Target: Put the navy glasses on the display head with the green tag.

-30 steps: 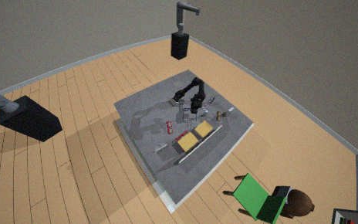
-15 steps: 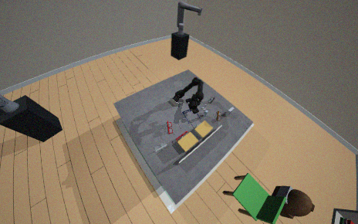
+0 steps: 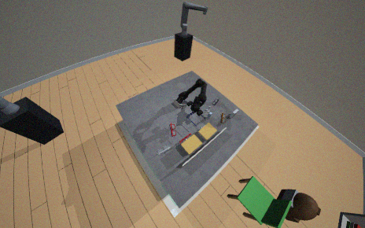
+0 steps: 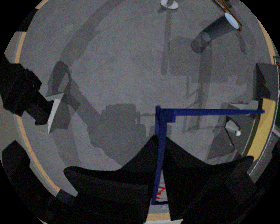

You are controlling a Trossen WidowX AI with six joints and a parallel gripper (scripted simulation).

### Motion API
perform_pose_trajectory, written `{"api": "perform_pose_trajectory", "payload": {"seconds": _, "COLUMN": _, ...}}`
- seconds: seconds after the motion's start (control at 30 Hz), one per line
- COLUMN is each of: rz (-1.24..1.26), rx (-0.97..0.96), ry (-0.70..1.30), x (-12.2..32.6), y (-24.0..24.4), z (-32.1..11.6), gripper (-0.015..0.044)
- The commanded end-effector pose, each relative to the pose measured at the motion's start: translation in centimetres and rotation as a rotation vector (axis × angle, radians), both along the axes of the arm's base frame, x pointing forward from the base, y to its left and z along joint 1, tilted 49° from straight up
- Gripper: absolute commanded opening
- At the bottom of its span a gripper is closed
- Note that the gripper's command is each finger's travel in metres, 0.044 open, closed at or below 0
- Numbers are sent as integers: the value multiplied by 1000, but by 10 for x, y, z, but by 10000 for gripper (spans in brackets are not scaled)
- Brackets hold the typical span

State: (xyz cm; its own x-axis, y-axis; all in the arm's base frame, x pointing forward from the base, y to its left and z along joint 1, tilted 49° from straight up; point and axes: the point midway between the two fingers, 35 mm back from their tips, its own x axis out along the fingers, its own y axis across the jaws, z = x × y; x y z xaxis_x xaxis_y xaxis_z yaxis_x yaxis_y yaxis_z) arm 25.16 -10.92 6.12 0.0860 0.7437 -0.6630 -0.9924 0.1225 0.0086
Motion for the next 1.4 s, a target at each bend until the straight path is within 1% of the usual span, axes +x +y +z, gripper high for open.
{"api": "perform_pose_trajectory", "payload": {"seconds": 0.0, "rz": 8, "rx": 0, "ry": -14, "x": 0, "y": 4, "z": -4, "gripper": 0}}
{"api": "perform_pose_trajectory", "payload": {"seconds": 1.37, "rz": 8, "rx": 1, "ry": -15, "x": 3, "y": 34, "z": -33, "gripper": 0}}
